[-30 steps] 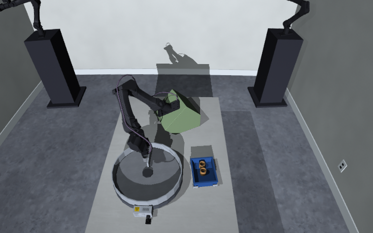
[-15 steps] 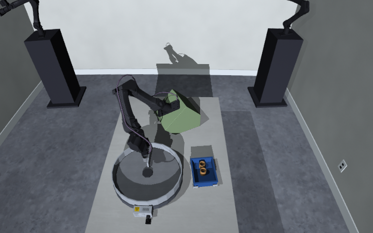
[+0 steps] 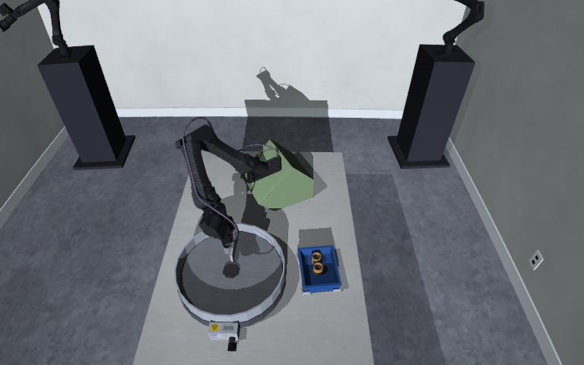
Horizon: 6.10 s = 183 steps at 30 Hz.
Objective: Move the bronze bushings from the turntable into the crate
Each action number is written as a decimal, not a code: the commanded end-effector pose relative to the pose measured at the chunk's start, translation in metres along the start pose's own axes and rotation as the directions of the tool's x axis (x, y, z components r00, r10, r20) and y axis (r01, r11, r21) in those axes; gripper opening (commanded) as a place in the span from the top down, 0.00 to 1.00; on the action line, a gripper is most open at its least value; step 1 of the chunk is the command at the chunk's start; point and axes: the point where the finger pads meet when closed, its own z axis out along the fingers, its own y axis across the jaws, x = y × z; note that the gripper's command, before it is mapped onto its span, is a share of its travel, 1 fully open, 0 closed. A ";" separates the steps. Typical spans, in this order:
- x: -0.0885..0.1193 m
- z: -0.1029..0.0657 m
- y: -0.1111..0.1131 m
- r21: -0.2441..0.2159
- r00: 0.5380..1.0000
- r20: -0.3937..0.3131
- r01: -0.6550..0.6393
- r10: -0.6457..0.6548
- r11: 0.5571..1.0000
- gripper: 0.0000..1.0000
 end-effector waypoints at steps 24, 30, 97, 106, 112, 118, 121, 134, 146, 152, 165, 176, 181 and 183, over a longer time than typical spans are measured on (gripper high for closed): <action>-0.008 0.000 0.003 0.004 0.999 0.039 -0.001 0.001 1.000 0.85; -0.008 0.000 0.003 0.004 0.999 0.039 -0.001 0.001 1.000 0.85; -0.009 -0.037 -0.012 0.030 0.998 0.053 -0.033 0.032 0.999 1.00; -0.007 -0.077 -0.011 0.027 0.998 0.054 -0.034 0.033 0.999 1.00; -0.008 -0.080 -0.006 0.019 0.999 0.035 -0.017 0.016 1.000 1.00; -0.008 -0.084 -0.005 0.014 0.999 0.040 -0.019 0.018 1.000 1.00; -0.008 -0.084 -0.005 0.013 0.999 0.041 -0.019 0.018 1.000 1.00; -0.008 -0.084 -0.005 0.013 0.999 0.041 -0.016 0.015 1.000 1.00; -0.008 -0.084 -0.005 0.013 0.999 0.041 -0.016 0.015 1.000 1.00; -0.008 -0.084 -0.005 0.013 0.999 0.041 -0.016 0.015 1.000 1.00; -0.016 -0.081 0.005 0.011 0.999 0.030 0.027 -0.028 1.000 1.00; -0.043 -0.081 0.039 0.021 0.984 0.027 0.173 -0.174 0.985 1.00; -0.060 -0.082 0.061 0.024 0.963 0.026 0.268 -0.268 0.963 1.00; -0.069 -0.082 0.074 0.021 0.948 0.027 0.315 -0.316 0.949 1.00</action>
